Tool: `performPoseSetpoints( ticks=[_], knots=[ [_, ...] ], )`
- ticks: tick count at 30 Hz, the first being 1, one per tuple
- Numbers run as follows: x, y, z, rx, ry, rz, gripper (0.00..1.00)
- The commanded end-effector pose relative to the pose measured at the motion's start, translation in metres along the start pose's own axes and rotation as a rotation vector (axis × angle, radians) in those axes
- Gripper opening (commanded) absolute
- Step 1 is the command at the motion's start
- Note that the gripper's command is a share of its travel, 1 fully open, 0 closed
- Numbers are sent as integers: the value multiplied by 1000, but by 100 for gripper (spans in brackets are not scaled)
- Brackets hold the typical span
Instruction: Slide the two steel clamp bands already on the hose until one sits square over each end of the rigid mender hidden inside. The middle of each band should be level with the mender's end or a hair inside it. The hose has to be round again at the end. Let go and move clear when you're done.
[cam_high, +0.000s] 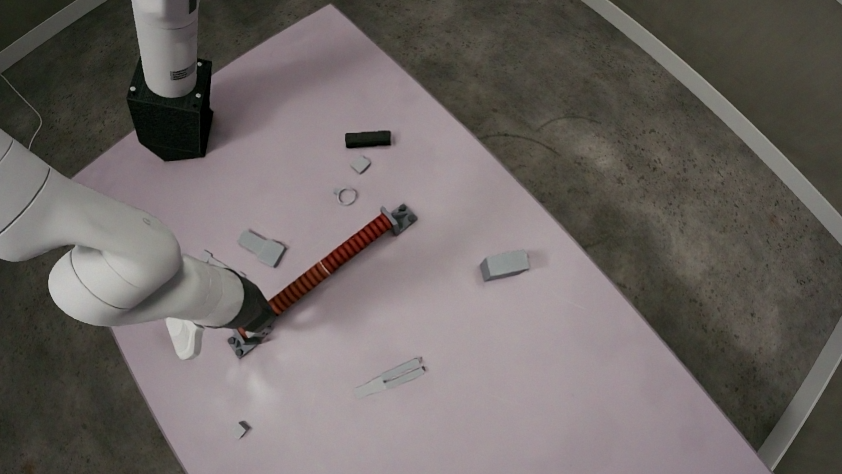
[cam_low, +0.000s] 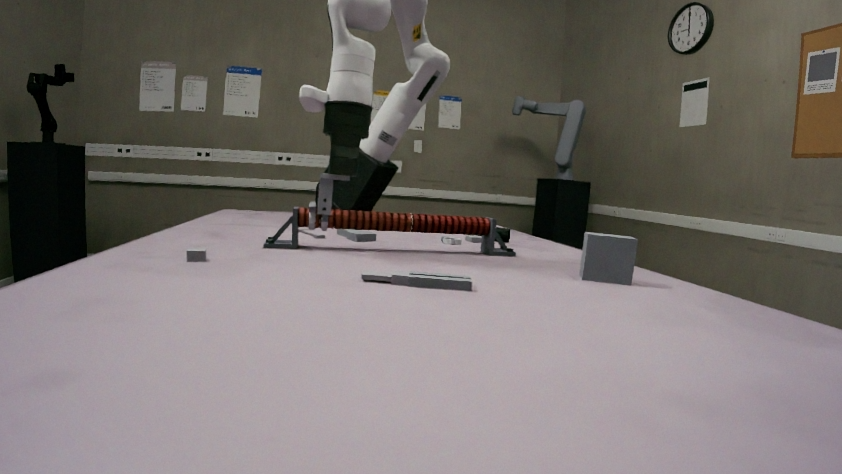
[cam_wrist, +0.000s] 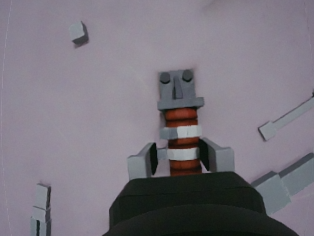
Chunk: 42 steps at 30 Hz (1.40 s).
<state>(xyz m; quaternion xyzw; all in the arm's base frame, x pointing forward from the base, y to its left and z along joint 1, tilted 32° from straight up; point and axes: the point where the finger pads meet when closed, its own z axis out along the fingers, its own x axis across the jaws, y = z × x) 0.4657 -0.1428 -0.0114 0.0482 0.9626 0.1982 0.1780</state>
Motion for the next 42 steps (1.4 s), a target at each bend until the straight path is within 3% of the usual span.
performPoseSetpoints(
  ticks=[1,38,39,42],
  knots=[
    [6,5,19,-26,14,6,86],
    [6,5,19,-26,14,6,86],
    [6,5,19,-26,14,6,75],
    [6,5,19,-26,14,6,75]
  ],
)
